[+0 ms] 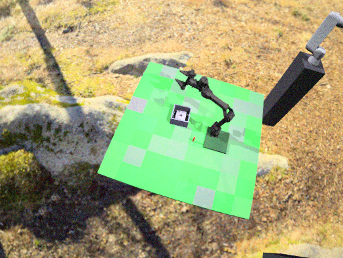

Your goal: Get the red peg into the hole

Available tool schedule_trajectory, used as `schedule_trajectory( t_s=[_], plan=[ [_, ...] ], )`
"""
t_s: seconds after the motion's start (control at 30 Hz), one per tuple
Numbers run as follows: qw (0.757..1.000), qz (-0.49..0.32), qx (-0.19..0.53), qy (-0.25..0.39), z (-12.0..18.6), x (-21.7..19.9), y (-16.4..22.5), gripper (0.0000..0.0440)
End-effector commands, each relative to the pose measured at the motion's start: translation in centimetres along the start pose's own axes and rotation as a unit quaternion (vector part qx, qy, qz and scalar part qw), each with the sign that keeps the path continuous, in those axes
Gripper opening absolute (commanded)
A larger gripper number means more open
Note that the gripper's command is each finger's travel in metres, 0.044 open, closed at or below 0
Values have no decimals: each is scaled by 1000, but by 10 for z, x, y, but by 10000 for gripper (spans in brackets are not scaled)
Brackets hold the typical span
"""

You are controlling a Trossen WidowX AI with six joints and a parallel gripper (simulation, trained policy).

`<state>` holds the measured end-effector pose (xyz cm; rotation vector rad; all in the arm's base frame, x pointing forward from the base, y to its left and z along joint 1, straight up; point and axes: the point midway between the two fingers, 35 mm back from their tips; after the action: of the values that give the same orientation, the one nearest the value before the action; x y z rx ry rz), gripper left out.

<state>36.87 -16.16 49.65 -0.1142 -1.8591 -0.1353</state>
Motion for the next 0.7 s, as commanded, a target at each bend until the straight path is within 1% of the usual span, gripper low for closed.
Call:
schedule_trajectory(
  t_s=[0.0,0.17,0.33,0.5,0.67],
  plan=[
    [997,-5,13,74,4,-38,32,440],
    [986,-2,37,161,17,-81,70,440],
    [967,11,67,244,39,-119,105,440],
    [941,33,99,321,66,-153,136,440],
    [908,59,131,393,98,-183,162,440]
  ],
)
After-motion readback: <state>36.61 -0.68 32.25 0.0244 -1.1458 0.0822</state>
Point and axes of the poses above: the point midway between the two fingers, 35 mm back from their tips, its own z axis back along the fingers, its own x axis across the jaws, y = z × x, and after that the axes turned 5 degrees about z, right-handed
